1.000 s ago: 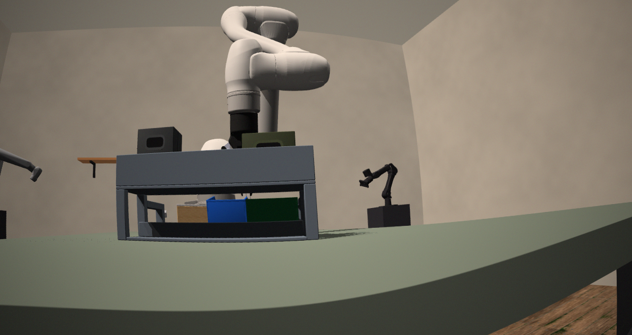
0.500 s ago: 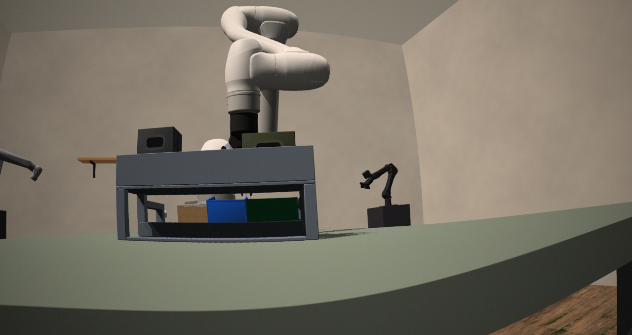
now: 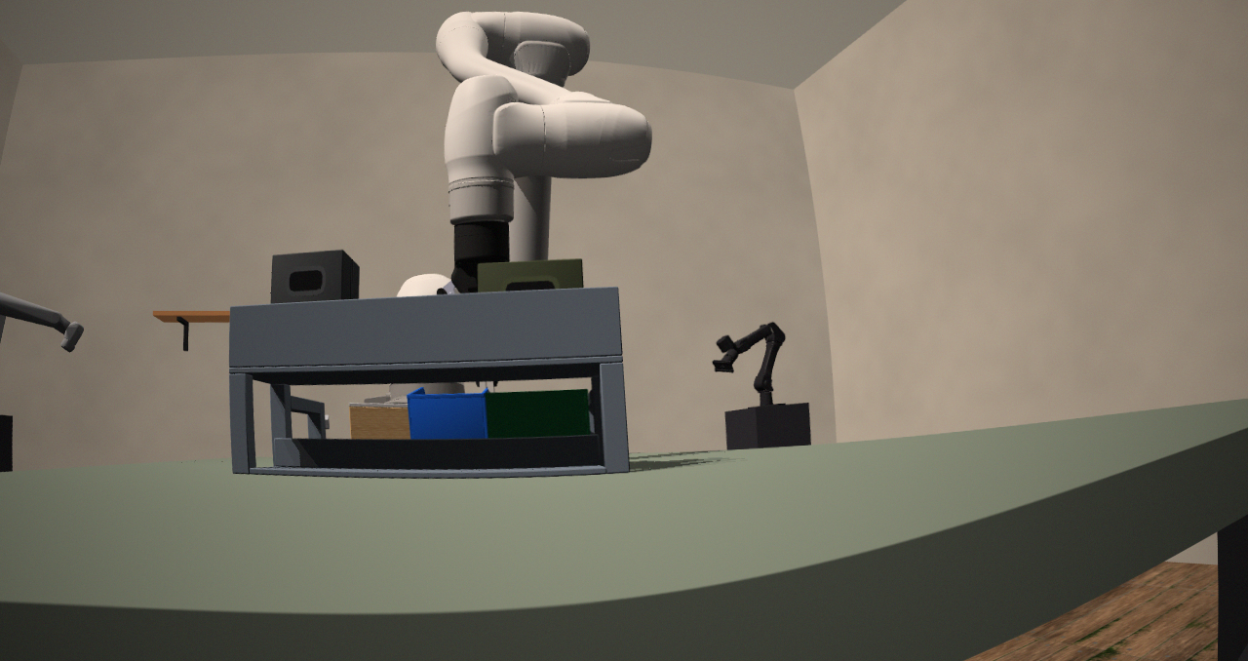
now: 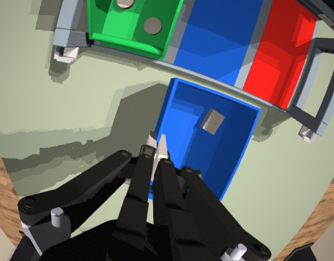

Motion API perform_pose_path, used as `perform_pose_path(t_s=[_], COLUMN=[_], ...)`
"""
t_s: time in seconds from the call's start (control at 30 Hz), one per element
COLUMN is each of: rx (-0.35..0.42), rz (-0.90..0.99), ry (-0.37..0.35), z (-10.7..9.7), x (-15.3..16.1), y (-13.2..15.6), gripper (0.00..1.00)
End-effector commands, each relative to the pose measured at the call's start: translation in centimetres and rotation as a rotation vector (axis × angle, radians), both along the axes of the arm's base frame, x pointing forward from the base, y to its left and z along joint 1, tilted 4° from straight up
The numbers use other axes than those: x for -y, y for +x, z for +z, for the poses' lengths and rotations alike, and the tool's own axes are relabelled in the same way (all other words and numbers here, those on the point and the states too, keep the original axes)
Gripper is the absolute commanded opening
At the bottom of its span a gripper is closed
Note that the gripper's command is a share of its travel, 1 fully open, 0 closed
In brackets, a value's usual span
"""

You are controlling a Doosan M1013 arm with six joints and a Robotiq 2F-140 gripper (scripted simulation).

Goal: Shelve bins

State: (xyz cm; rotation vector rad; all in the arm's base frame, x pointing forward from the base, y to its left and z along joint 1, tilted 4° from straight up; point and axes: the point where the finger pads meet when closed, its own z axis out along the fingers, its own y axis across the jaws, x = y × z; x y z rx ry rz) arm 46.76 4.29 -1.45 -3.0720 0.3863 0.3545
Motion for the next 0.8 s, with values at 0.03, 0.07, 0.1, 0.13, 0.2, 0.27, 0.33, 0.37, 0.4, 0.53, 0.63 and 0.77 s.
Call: perform_pose_path(t_s=[0.03,0.07,0.1,0.13,0.2,0.27,0.33,0.37,0.4,0.53,0.63,0.77], rx=[0.002,0.002,0.002,0.002,0.002,0.002,0.002,0.002,0.002,0.002,0.002,0.002], rz=[0.003,0.003,0.003,0.003,0.003,0.003,0.003,0.003,0.003,0.003,0.003,0.003], ry=[0.003,0.003,0.003,0.003,0.003,0.003,0.003,0.003,0.003,0.003,0.003,0.004], z=[0.1,0.1,0.1,0.1,0.1,0.1,0.1,0.1,0.1,0.0,0.0,0.0], x=[0.1,0.1,0.1,0.1,0.1,0.1,0.2,0.2,0.2,0.3,0.3,0.4], y=[0.6,0.7,0.7,0.7,0.8,0.9,1.0,1.1,1.1,1.4,1.7,1.9], gripper=[0.1,0.1,0.1,0.1,0.1,0.1,0.1,0.1,0.1,0.1,0.1,0.1])
